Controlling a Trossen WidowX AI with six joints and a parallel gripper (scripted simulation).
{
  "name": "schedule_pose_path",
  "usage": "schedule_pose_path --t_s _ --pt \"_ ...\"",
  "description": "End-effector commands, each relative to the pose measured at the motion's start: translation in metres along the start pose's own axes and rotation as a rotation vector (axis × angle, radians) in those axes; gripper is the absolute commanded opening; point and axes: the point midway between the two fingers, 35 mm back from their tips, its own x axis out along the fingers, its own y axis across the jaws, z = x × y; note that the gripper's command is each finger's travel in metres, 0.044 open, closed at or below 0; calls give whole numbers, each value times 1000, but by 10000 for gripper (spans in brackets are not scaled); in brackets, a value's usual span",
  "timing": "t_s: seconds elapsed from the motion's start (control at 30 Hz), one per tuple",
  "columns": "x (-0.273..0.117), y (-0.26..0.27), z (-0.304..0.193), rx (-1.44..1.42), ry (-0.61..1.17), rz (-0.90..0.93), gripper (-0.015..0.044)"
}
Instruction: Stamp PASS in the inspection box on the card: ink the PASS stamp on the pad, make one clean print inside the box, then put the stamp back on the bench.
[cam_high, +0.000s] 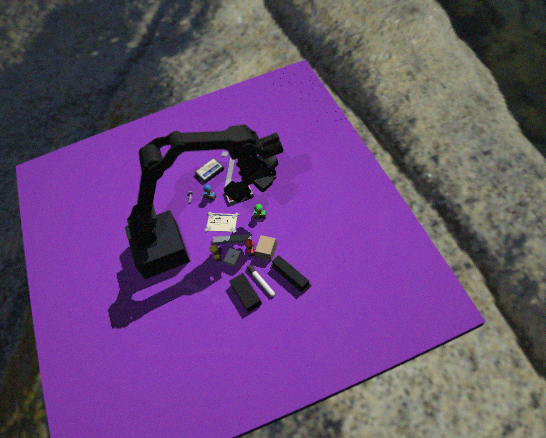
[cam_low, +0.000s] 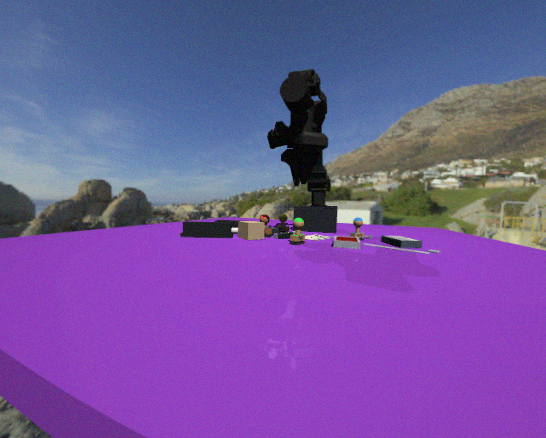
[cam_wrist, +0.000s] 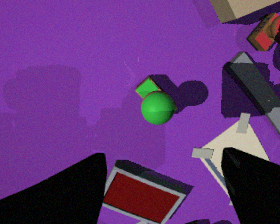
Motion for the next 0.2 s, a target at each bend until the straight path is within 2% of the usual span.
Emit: schedule_pose_path --t_s 0.0,0.17 --pt "0 0 0 0 0 0 260" --pt "0 0 0 0 0 0 260"
